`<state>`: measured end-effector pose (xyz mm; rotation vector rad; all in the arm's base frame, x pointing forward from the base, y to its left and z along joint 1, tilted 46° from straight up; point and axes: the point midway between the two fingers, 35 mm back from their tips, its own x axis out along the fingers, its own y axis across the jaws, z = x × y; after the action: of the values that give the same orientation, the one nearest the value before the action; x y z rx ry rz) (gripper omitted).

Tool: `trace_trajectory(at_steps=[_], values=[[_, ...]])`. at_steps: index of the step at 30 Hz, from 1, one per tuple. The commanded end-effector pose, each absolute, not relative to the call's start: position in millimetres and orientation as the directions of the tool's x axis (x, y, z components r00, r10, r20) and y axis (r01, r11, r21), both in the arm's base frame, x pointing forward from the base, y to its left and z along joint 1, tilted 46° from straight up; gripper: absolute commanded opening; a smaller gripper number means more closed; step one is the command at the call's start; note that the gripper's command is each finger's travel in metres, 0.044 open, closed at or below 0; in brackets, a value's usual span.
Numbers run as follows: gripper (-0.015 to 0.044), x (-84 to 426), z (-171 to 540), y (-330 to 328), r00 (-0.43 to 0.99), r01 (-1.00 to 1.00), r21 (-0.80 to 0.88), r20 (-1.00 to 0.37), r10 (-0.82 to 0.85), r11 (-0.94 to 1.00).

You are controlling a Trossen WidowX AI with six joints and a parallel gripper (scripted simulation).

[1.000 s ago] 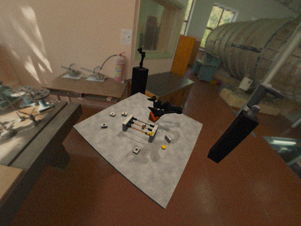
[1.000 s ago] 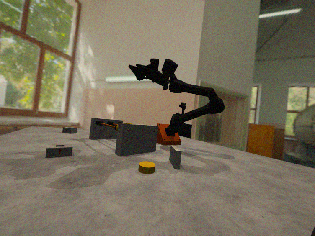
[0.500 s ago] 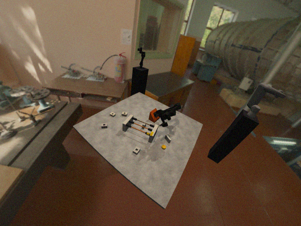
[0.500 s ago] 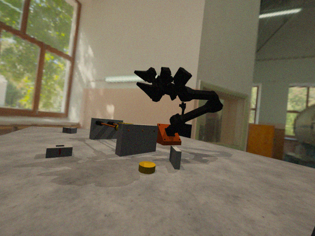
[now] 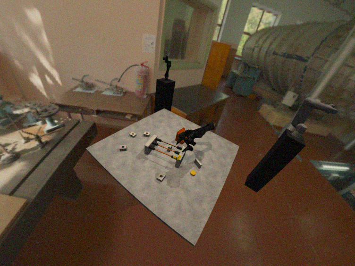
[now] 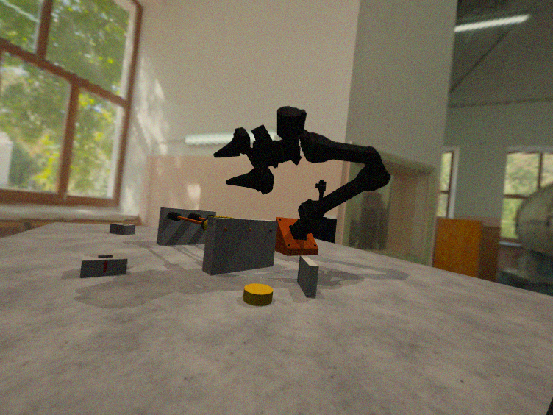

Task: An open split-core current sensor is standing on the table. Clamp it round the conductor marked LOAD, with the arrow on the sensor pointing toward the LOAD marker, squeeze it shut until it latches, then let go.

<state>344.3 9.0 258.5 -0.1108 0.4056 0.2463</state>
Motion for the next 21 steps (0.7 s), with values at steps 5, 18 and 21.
trace_trajectory(at_steps=[5,18,21], values=[[0.044,332,227,16,0.389,-0.532,0.505,-0.567,0.726,0.679],[0.044,325,232,17,0.328,-0.487,0.627,-0.514,0.793,0.608],[0.044,325,232,17,0.328,-0.487,0.627,-0.514,0.793,0.608]])
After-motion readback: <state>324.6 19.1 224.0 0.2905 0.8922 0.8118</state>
